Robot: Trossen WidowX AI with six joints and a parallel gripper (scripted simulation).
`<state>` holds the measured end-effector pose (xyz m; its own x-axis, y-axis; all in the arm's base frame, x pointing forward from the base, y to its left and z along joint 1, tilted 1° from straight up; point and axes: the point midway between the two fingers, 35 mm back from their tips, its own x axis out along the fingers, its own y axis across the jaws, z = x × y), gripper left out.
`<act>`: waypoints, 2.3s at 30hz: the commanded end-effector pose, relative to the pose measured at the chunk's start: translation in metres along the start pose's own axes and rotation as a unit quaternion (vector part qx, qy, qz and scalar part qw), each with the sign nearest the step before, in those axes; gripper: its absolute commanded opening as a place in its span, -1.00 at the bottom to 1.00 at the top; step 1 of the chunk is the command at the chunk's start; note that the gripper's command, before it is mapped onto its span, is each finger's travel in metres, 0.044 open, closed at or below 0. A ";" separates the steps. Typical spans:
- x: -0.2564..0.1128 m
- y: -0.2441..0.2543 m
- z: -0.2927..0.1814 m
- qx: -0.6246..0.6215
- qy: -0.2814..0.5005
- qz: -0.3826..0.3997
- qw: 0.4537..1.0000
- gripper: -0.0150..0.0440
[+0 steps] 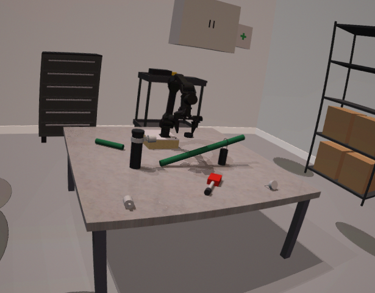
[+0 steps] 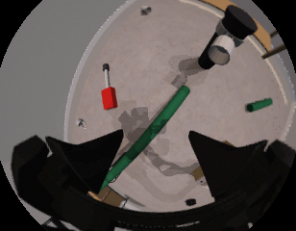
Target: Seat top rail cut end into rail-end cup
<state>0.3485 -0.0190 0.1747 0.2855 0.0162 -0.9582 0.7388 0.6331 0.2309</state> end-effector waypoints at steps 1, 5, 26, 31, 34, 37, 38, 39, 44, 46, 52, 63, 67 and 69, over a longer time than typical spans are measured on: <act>0.050 -0.002 -0.014 0.315 0.043 -0.111 0.942 1.00; 0.050 -0.002 -0.014 0.315 0.043 -0.111 0.942 1.00; 0.085 -0.008 -0.020 0.315 0.043 -0.111 0.942 1.00; 0.088 -0.009 -0.020 0.315 0.043 -0.111 0.942 1.00; 0.098 -0.010 -0.022 0.315 0.043 -0.111 0.942 1.00; 0.099 -0.011 -0.022 0.315 0.043 -0.111 0.942 1.00; 0.099 -0.011 -0.022 0.315 0.043 -0.111 0.942 1.00; 0.100 -0.011 -0.022 0.315 0.043 -0.111 0.942 1.00; 0.106 -0.012 -0.023 0.315 0.043 -0.111 0.942 1.00; 0.110 -0.012 -0.023 0.315 0.043 -0.111 0.942 1.00; 0.119 -0.014 -0.024 0.315 0.043 -0.111 0.942 1.00; 0.137 -0.017 -0.027 0.315 0.043 -0.111 0.942 1.00; 0.143 -0.018 -0.028 0.315 0.043 -0.111 0.942 1.00; 0.146 -0.019 -0.029 0.315 0.043 -0.111 0.942 1.00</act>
<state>0.3605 -0.0056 0.0343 0.0606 0.0234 -0.9979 0.9970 0.0464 0.0616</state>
